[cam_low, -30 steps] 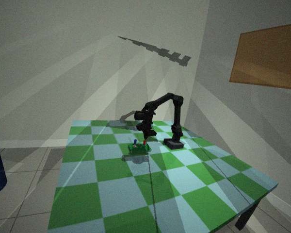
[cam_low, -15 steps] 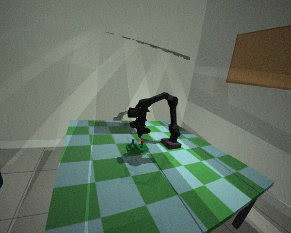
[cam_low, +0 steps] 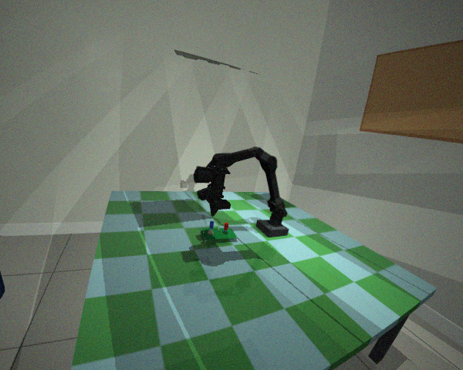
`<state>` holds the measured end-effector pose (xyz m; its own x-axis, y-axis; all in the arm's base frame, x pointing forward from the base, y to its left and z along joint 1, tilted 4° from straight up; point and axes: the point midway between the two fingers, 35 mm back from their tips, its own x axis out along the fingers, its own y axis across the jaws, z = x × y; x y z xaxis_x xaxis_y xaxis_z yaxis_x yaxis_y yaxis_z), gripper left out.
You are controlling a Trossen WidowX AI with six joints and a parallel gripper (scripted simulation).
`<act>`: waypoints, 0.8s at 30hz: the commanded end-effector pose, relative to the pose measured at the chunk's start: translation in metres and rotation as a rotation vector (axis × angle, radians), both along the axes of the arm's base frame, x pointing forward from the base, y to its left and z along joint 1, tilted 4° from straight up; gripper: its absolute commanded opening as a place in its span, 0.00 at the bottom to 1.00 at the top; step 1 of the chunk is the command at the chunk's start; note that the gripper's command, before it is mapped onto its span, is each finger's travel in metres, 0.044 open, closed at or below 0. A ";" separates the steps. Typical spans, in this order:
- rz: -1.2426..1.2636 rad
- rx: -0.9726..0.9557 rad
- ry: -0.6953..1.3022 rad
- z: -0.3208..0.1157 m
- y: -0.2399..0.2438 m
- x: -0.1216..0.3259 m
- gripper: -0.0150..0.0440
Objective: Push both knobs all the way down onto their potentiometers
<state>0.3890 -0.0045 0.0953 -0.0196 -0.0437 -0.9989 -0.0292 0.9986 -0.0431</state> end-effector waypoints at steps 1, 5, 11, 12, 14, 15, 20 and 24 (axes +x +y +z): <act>-0.004 0.003 0.008 -0.005 0.000 -0.001 0.25; -0.004 0.003 0.008 -0.008 0.000 -0.001 0.25; -0.004 0.003 0.008 -0.017 0.000 -0.001 0.25; -0.004 0.003 0.008 -0.019 0.000 -0.001 0.25; -0.004 0.003 0.008 -0.022 0.000 -0.001 0.25; -0.004 0.003 0.008 -0.024 -0.001 -0.002 0.25; -0.004 0.003 0.008 -0.026 -0.001 -0.002 0.25; -0.004 0.003 0.008 -0.025 -0.001 -0.002 0.25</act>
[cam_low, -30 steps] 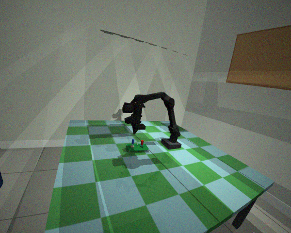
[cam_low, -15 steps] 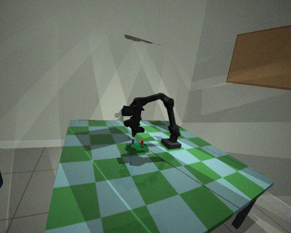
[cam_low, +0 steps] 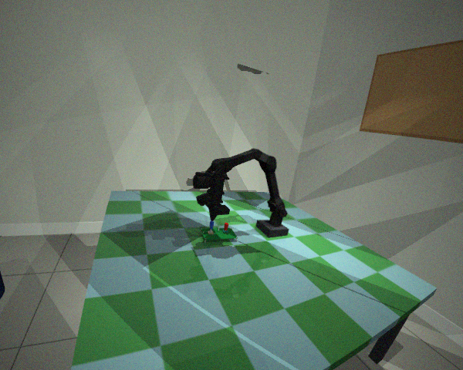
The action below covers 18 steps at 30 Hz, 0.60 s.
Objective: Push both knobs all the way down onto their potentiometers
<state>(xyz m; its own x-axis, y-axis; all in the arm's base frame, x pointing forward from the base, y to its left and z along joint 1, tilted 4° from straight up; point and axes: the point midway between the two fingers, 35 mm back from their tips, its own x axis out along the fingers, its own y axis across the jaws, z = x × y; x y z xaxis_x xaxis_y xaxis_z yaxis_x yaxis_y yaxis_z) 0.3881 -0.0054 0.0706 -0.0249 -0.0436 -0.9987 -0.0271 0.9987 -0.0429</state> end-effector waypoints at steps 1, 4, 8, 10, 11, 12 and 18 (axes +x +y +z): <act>-0.002 0.003 0.003 -0.001 0.000 -0.001 0.25; -0.002 0.003 0.003 -0.001 0.000 -0.001 0.25; -0.002 0.003 0.003 -0.002 0.000 -0.001 0.25; -0.002 0.003 0.003 -0.003 0.000 -0.001 0.25; -0.002 0.003 0.003 -0.003 0.000 -0.001 0.25; -0.002 0.003 0.003 -0.003 0.000 -0.001 0.25; -0.002 0.003 0.003 -0.005 0.000 -0.001 0.25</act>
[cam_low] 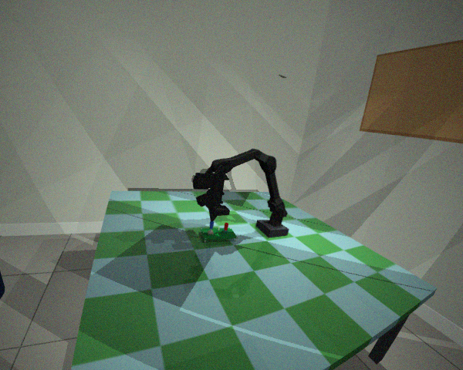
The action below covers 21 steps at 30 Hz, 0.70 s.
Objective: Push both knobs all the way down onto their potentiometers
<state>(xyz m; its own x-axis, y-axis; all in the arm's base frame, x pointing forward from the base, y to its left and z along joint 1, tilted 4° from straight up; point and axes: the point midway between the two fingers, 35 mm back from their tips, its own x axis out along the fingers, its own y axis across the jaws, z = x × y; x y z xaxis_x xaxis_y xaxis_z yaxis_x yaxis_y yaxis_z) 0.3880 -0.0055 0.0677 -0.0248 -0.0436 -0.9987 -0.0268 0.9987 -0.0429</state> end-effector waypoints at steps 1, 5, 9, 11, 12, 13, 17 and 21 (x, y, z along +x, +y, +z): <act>-0.002 0.003 0.003 -0.002 0.000 -0.001 0.25; -0.002 0.003 0.003 -0.003 0.000 -0.001 0.25; -0.002 0.003 0.003 -0.004 0.000 -0.001 0.25; -0.002 0.003 0.003 -0.005 0.000 -0.001 0.25; -0.002 0.003 0.003 -0.005 0.000 -0.001 0.25; -0.002 0.003 0.003 -0.004 0.000 -0.001 0.25; -0.002 0.003 0.003 -0.003 0.000 -0.001 0.25; -0.002 0.003 0.003 -0.003 0.000 -0.001 0.25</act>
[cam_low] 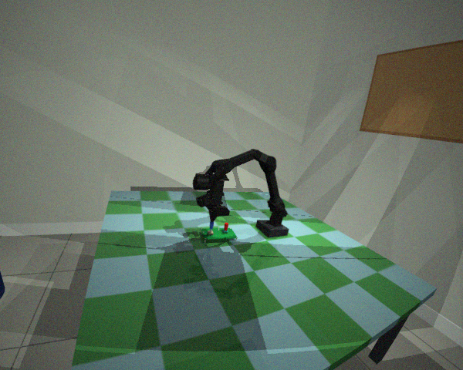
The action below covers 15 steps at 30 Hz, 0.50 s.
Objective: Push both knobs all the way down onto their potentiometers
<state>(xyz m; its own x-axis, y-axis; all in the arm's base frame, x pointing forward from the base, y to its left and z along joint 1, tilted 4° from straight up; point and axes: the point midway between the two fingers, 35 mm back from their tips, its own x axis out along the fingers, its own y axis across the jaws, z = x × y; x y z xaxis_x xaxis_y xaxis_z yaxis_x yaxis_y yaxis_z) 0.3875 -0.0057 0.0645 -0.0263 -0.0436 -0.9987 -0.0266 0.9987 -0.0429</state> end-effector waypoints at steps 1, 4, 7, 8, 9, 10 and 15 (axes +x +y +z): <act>-0.001 0.003 0.002 0.000 0.000 0.000 0.25; -0.001 0.003 0.002 0.000 0.000 0.000 0.25; -0.001 0.003 0.002 0.000 0.000 0.000 0.25; -0.001 0.003 0.002 -0.001 0.000 0.000 0.25; -0.001 0.003 0.002 -0.002 0.000 0.000 0.25; -0.001 0.003 0.002 -0.002 0.000 0.000 0.25; -0.001 0.003 0.002 -0.003 0.000 0.000 0.25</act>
<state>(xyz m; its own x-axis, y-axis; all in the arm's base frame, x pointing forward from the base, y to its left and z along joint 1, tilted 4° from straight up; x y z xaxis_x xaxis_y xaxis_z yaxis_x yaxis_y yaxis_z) 0.3874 -0.0057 0.0635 -0.0262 -0.0436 -0.9987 -0.0265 0.9987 -0.0429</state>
